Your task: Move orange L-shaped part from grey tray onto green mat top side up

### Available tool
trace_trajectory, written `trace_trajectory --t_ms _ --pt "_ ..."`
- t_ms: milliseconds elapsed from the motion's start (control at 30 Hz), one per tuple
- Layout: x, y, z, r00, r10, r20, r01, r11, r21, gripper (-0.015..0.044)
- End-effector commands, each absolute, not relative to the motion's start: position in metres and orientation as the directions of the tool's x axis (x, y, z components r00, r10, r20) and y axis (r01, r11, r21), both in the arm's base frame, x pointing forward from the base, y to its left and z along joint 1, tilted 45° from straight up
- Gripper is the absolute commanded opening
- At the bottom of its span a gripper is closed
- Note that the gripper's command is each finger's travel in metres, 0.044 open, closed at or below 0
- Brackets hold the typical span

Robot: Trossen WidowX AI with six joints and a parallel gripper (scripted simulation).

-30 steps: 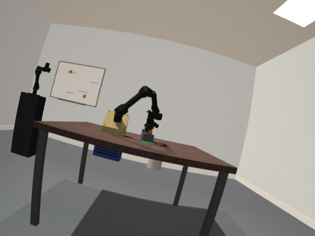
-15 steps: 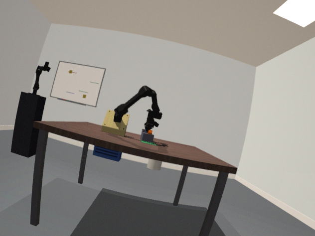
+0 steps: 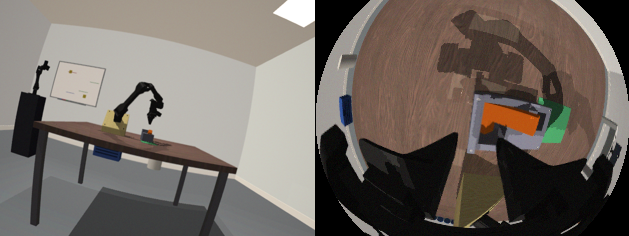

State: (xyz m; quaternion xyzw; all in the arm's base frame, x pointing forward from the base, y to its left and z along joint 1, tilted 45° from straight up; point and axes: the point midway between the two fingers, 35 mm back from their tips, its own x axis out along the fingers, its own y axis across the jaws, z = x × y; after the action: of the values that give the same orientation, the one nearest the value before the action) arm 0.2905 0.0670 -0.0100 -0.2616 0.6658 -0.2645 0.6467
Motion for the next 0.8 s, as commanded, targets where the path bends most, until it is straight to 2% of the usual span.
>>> trace_trajectory --t_ms 0,767 --pt "0.287 0.0687 -0.0045 -0.045 -0.694 -0.719 -0.006 0.72 -0.694 0.018" --pt "0.2898 0.0675 -0.0086 -0.03 -0.692 -0.722 -0.007 0.722 -0.692 0.018"
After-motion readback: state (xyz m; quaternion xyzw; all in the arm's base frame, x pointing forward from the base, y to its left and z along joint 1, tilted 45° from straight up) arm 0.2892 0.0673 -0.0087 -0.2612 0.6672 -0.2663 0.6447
